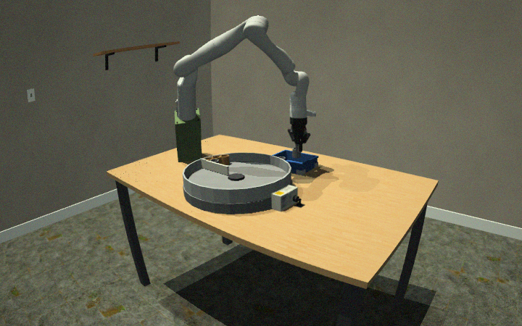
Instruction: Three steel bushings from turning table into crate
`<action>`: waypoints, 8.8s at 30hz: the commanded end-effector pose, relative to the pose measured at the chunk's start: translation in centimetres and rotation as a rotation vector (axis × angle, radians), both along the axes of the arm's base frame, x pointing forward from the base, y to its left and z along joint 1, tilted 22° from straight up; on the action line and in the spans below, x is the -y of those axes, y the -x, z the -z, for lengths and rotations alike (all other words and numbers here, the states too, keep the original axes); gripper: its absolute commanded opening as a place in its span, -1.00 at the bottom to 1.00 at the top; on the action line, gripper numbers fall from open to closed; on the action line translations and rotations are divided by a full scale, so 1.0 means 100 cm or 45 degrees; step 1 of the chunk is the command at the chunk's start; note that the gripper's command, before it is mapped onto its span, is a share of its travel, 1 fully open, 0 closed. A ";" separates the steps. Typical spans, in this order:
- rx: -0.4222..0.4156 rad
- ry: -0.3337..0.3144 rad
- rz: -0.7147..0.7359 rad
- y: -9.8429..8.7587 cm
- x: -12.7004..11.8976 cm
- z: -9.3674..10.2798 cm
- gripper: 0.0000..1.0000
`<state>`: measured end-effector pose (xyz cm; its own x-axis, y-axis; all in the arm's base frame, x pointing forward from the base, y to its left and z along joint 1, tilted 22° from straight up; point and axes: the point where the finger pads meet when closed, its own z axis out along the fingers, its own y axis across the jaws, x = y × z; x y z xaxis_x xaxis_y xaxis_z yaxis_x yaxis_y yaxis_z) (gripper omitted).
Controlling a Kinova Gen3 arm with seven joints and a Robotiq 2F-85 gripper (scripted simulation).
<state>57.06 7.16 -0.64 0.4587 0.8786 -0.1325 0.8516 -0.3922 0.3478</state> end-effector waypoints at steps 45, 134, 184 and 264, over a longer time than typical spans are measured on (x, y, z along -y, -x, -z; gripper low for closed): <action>0.001 -0.001 -0.001 -0.007 0.006 0.023 -1.00; -0.001 0.000 -0.001 -0.014 0.014 0.050 -0.61; -0.001 0.000 -0.001 -0.014 0.014 0.050 -0.61; -0.001 0.000 -0.001 -0.008 0.008 0.033 -0.61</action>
